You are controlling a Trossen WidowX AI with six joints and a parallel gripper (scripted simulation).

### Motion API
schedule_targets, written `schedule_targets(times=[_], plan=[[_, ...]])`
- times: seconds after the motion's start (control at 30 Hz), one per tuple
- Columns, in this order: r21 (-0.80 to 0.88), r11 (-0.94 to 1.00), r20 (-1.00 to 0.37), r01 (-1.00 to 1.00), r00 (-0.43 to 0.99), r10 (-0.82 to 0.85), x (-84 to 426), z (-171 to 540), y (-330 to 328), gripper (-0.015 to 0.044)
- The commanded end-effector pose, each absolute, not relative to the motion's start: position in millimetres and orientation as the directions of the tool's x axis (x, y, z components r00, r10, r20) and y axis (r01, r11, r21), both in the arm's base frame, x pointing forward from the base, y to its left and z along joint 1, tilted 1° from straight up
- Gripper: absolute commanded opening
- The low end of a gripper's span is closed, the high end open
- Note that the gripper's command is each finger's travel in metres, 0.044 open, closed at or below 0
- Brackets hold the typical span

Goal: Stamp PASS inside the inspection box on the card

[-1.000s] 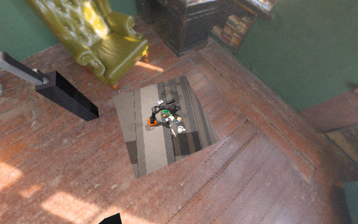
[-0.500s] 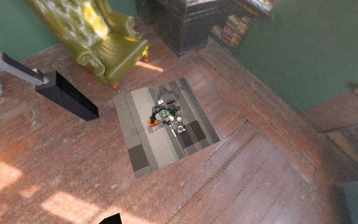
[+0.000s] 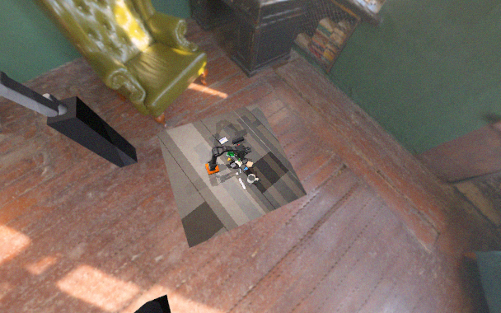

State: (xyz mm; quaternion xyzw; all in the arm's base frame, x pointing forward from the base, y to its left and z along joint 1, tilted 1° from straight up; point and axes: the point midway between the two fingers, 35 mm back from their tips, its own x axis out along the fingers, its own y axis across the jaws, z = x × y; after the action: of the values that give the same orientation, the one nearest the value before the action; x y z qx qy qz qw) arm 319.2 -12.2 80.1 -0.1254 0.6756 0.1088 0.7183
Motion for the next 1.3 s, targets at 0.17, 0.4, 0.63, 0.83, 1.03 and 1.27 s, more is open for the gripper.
schedule_targets(times=[0.17,0.4,0.63,0.83,1.03,1.27], plan=[[-0.03,0.943,-0.998,-0.33,0.061,-0.01,319,72,-12,0.0],[-0.03,0.943,-0.998,-0.33,0.061,-0.01,319,68,-12,0.0],[-0.03,0.943,-0.998,-0.33,0.062,-0.01,319,63,-12,0.0],[-0.029,0.943,-0.998,-0.33,0.062,-0.009,319,59,-12,0.0],[-0.029,0.943,-0.998,-0.33,0.063,-0.009,319,55,-11,0.0],[-0.029,0.943,-0.998,-0.33,0.063,-0.009,319,51,-11,0.0]])
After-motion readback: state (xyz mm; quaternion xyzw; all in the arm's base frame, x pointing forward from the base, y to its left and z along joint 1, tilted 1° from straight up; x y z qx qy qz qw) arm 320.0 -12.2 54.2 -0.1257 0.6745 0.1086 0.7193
